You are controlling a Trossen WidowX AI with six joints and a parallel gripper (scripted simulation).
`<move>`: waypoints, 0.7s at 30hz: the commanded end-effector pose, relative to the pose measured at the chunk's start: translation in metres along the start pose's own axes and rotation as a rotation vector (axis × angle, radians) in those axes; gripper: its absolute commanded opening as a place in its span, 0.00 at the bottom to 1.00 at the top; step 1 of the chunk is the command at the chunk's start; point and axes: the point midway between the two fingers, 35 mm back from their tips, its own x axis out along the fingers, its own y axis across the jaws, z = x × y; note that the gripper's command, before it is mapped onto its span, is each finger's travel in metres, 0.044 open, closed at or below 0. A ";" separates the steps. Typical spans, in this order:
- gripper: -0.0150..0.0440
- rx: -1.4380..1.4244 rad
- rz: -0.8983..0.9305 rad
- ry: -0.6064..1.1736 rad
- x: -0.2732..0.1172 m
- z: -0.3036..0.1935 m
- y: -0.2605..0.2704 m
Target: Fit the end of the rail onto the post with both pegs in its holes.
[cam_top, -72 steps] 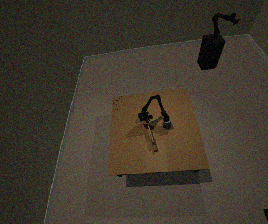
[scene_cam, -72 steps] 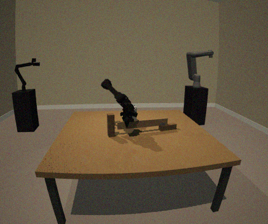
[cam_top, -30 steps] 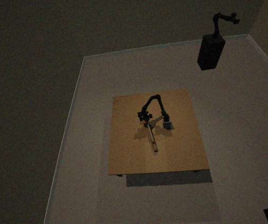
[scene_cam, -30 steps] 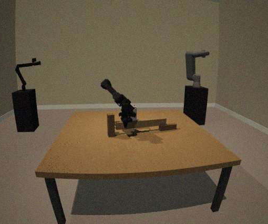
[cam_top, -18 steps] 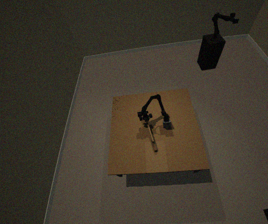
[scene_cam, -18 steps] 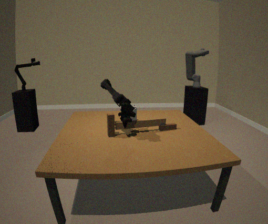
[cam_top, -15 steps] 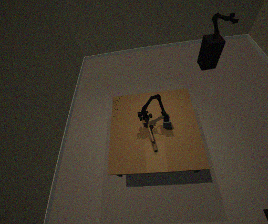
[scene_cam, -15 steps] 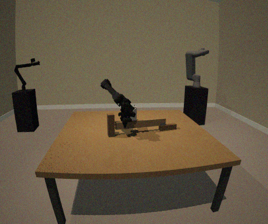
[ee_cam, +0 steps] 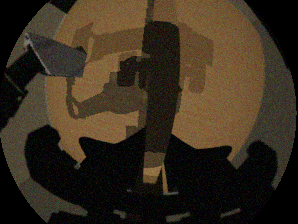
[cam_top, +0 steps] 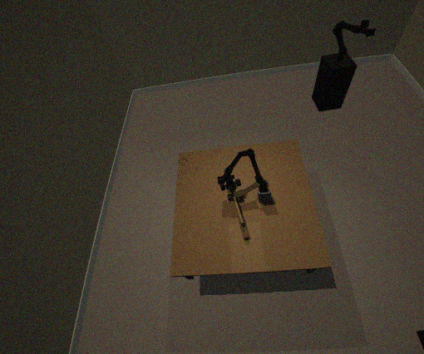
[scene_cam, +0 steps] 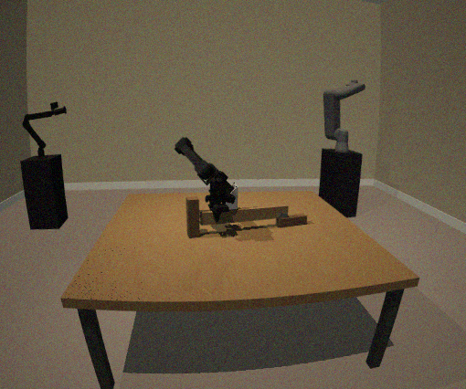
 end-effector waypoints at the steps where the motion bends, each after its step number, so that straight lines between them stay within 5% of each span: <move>1: 0.25 0.004 -0.006 0.007 -0.001 -0.006 -0.001; 21: 0.25 0.004 -0.006 0.006 0.001 0.000 -0.001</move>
